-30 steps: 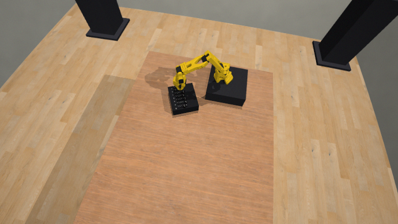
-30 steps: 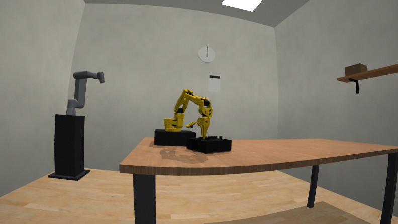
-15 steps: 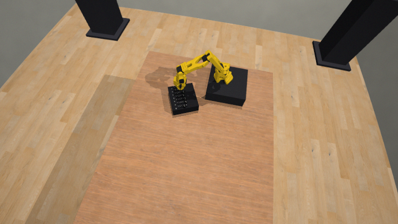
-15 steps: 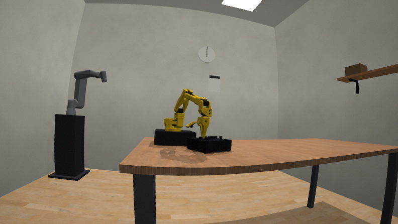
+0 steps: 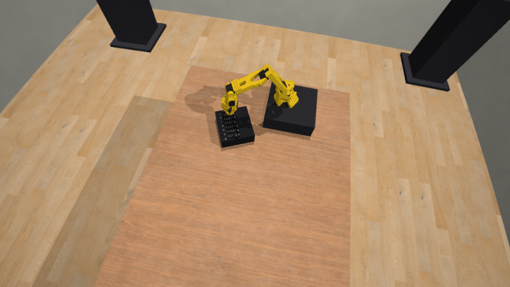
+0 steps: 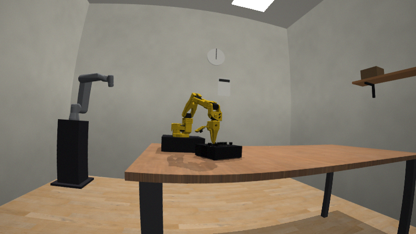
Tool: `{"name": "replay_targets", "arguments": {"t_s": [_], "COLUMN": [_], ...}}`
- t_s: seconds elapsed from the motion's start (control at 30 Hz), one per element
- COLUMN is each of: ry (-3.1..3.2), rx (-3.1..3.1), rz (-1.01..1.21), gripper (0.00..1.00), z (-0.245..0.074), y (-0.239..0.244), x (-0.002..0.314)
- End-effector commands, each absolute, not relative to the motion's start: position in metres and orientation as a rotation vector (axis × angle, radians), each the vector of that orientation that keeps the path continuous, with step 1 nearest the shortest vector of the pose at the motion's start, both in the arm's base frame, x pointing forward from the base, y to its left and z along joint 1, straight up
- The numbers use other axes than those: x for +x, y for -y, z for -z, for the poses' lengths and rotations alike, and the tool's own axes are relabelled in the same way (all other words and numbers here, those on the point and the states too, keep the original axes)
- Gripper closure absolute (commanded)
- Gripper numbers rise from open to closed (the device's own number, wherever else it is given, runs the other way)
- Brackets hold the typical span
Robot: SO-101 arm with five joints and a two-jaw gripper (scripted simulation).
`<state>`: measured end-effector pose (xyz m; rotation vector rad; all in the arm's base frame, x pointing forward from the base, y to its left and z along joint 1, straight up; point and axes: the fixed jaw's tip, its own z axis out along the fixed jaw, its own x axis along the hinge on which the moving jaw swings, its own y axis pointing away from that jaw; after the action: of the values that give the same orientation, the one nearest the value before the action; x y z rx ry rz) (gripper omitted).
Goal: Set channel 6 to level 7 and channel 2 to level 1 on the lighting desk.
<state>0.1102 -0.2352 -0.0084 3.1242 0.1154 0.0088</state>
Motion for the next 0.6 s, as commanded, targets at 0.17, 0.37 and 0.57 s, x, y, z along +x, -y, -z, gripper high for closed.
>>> {"name": "replay_targets", "arguments": {"t_s": [0.17, 0.37, 0.57], "ry": [-0.119, -0.119, -0.12], "rx": [3.14, 3.14, 3.14], "rz": [0.001, 0.001, 0.001], "gripper": [1.0, 1.0, 1.0], "z": [0.007, 0.003, -0.002], "y": [0.234, 0.234, 0.234], "x": [0.109, 0.109, 0.109]}}
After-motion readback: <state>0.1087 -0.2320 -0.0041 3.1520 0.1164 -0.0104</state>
